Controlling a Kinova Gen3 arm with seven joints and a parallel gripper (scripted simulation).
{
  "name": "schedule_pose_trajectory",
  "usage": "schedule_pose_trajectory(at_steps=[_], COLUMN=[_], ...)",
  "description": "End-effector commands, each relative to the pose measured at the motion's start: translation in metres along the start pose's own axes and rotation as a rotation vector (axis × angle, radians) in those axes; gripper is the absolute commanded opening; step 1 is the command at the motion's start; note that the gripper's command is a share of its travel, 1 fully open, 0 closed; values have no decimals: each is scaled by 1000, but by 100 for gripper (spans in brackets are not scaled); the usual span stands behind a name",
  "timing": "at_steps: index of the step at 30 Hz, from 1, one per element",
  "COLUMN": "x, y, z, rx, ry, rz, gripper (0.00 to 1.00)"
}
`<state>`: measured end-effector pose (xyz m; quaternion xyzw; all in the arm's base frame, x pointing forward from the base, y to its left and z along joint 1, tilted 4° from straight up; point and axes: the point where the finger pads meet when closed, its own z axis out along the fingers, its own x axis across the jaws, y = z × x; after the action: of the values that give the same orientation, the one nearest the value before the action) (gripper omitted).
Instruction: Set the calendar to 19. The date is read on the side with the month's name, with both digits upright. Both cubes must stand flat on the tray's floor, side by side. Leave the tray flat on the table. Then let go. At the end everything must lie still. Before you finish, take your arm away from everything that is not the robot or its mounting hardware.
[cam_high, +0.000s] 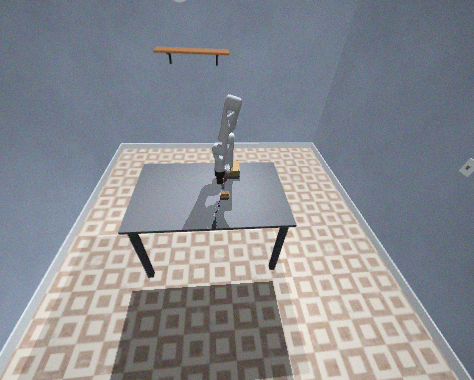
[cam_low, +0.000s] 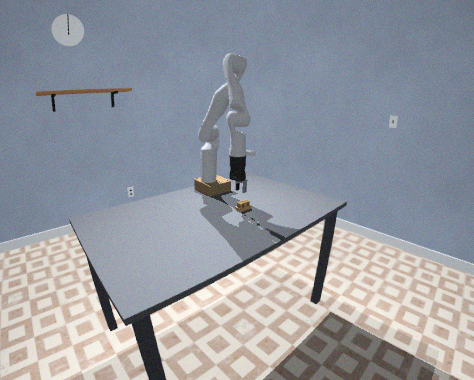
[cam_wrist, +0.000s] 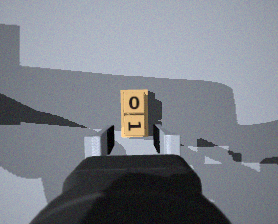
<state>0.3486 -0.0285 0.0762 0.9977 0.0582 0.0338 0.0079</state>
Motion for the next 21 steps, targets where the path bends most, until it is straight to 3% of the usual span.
schedule_pose_trajectory(at_steps=[1,21], x=[0,0], y=[0,0], z=[0,2], rx=[0,0], ry=[1,1], rz=[0,0], gripper=[87,87])
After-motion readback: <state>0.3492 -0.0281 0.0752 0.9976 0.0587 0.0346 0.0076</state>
